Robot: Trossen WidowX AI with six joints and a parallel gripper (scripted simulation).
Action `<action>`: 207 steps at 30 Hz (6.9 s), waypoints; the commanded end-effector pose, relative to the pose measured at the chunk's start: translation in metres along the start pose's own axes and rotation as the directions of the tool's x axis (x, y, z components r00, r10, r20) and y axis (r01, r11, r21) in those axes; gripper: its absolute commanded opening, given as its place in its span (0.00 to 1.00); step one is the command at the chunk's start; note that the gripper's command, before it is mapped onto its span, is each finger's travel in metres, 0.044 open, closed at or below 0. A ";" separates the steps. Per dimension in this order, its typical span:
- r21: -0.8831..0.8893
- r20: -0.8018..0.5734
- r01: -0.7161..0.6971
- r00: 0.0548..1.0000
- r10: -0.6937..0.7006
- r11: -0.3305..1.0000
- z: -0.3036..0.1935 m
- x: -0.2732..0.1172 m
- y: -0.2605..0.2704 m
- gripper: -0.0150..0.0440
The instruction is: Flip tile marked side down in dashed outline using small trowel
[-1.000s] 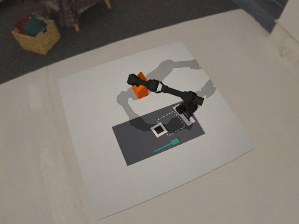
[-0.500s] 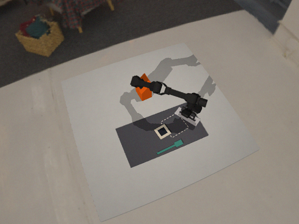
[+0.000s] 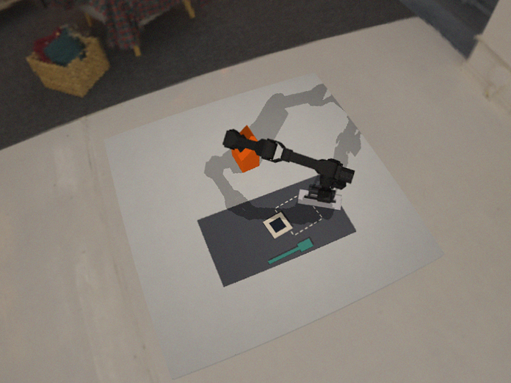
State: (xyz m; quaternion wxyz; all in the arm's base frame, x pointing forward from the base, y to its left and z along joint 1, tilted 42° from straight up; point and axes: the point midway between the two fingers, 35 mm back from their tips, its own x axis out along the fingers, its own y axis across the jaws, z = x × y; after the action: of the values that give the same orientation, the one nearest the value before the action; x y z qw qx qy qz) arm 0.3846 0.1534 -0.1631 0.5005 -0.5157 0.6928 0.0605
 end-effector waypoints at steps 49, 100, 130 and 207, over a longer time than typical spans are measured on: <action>-0.417 -0.002 0.000 1.000 -0.001 0.909 -0.003 -0.045 0.001 0.71; -0.368 -0.003 0.001 1.000 -0.003 0.930 -0.007 0.001 -0.003 0.47; -0.635 -0.003 0.000 1.000 -0.003 0.773 -0.007 0.001 -0.003 0.47; -0.525 0.127 0.118 0.990 -0.060 0.843 0.009 -0.045 0.008 0.76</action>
State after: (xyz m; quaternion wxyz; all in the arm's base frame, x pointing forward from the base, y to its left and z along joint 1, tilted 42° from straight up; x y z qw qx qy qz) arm 0.3809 0.1905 -0.1362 0.3375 -0.6711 0.5969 0.2820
